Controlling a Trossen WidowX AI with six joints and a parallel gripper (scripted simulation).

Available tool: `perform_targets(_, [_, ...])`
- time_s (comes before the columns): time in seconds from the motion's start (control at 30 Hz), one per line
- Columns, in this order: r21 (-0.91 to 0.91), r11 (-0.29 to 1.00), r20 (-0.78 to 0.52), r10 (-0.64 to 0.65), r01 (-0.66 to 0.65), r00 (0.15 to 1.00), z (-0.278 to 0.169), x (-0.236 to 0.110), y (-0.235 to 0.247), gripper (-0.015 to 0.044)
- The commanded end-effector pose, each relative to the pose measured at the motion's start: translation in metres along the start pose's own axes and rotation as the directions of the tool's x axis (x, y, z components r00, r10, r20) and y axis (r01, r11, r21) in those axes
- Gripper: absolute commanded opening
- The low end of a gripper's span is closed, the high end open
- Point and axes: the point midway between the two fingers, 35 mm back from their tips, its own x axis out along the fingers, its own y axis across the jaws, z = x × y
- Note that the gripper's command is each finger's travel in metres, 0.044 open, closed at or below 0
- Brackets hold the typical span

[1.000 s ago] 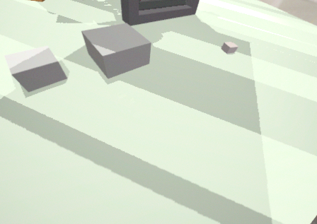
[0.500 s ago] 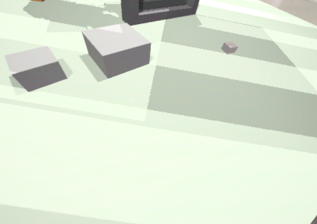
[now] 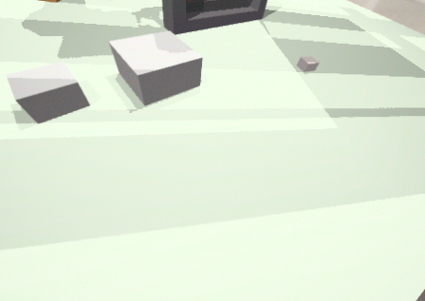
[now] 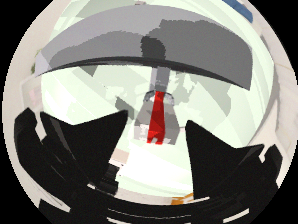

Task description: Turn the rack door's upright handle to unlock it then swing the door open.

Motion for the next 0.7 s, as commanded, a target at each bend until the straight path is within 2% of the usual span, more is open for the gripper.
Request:
perform_targets(0.0, [-0.003,1.0,-0.004,-0.003,0.003,1.0,-0.001,0.009,0.0,0.0292])
perform_targets(0.37, [-0.003,1.0,-0.004,-0.003,0.003,1.0,-0.003,0.024,0.0,0.0292])
perform_targets(0.63, [-0.003,1.0,-0.004,-0.003,0.003,1.0,-0.003,0.024,0.0,0.0082])
perform_targets(0.67, [-0.003,1.0,-0.004,-0.003,0.003,1.0,-0.003,0.024,0.0,0.0076])
